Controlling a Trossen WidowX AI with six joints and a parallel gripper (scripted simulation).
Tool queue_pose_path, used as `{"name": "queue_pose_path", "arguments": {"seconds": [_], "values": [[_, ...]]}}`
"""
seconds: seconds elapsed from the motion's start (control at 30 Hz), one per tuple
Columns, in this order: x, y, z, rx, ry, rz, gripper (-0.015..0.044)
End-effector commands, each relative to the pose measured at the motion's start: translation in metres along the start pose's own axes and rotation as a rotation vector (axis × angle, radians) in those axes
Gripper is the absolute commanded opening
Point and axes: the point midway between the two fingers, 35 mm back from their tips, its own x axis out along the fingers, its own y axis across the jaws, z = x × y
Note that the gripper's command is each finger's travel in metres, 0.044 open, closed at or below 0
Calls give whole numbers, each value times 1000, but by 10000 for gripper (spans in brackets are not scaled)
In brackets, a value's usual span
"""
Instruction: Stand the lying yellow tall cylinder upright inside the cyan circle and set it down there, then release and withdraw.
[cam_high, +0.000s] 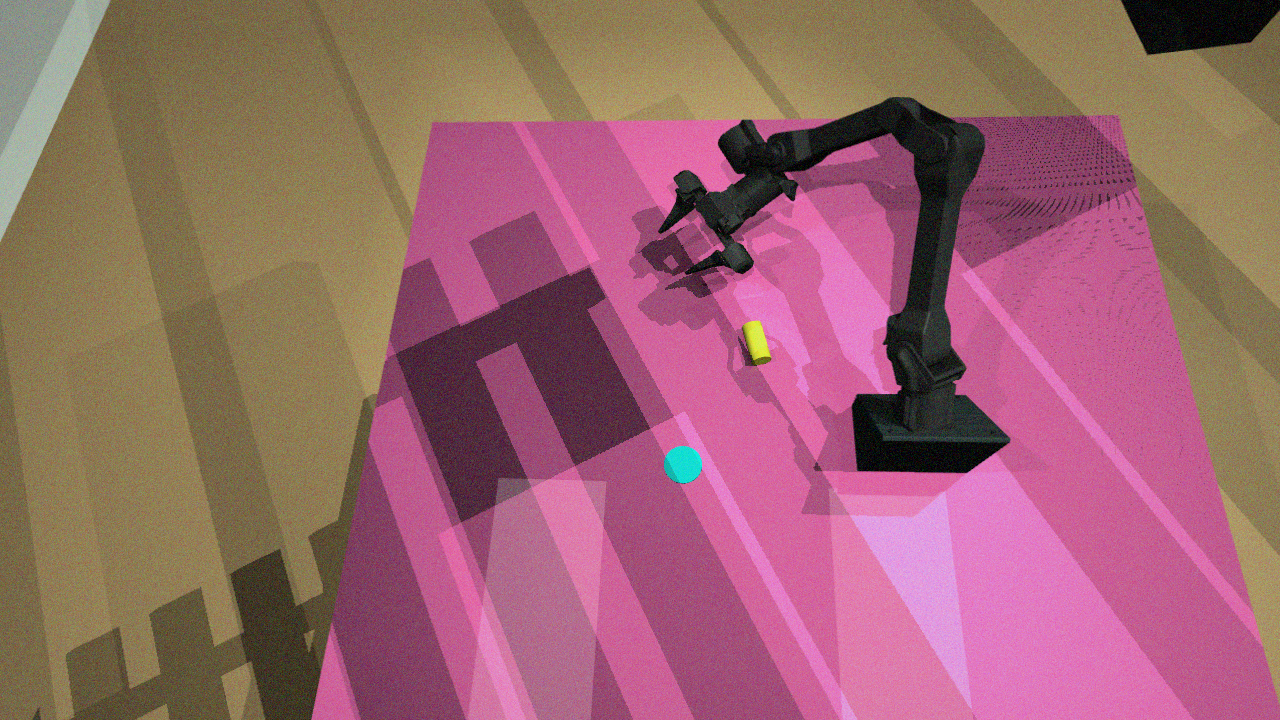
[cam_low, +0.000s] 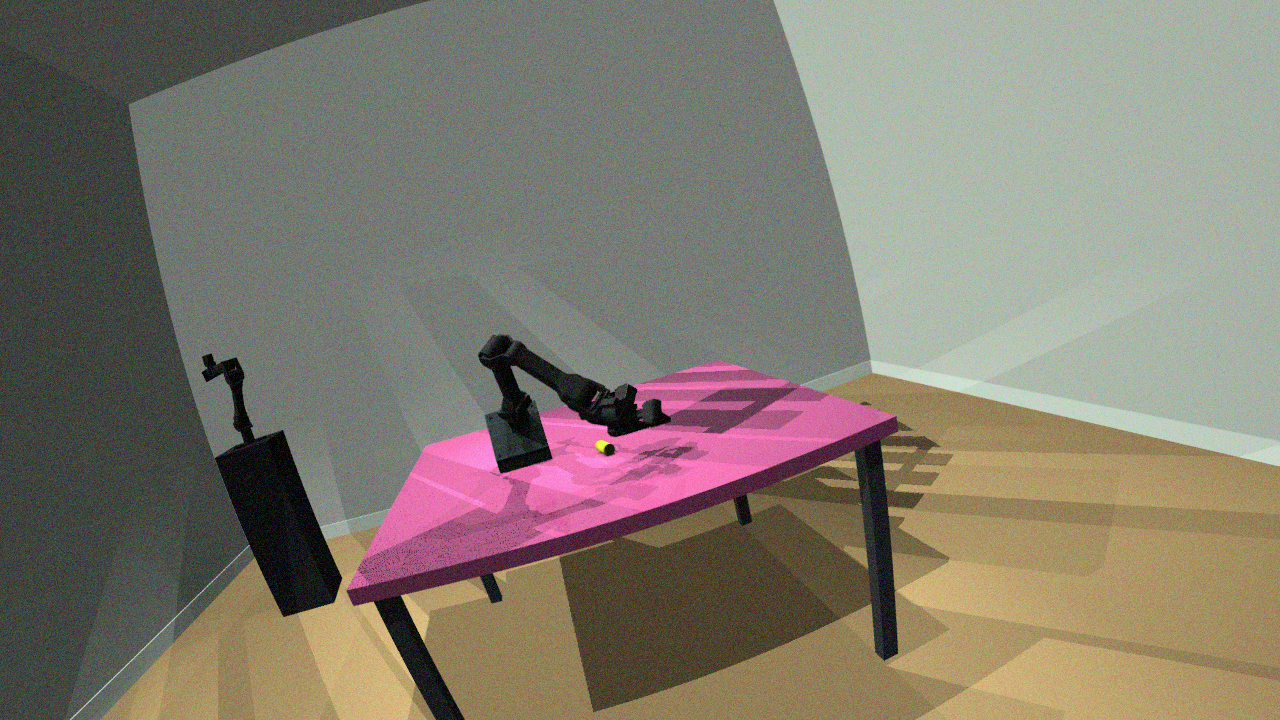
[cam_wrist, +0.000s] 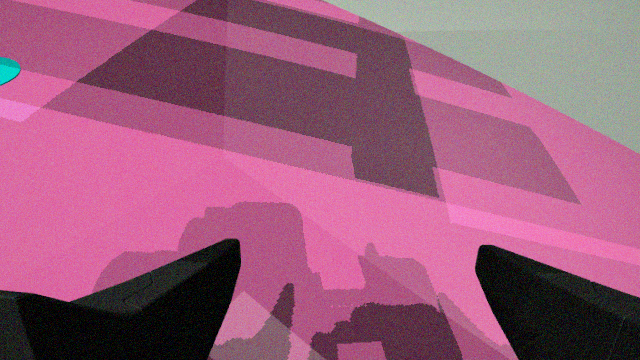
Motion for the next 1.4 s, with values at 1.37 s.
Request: {"name": "queue_pose_path", "arguments": {"seconds": [1.37], "values": [[-62, 152, 80, 1823, 919, -884, 309]]}}
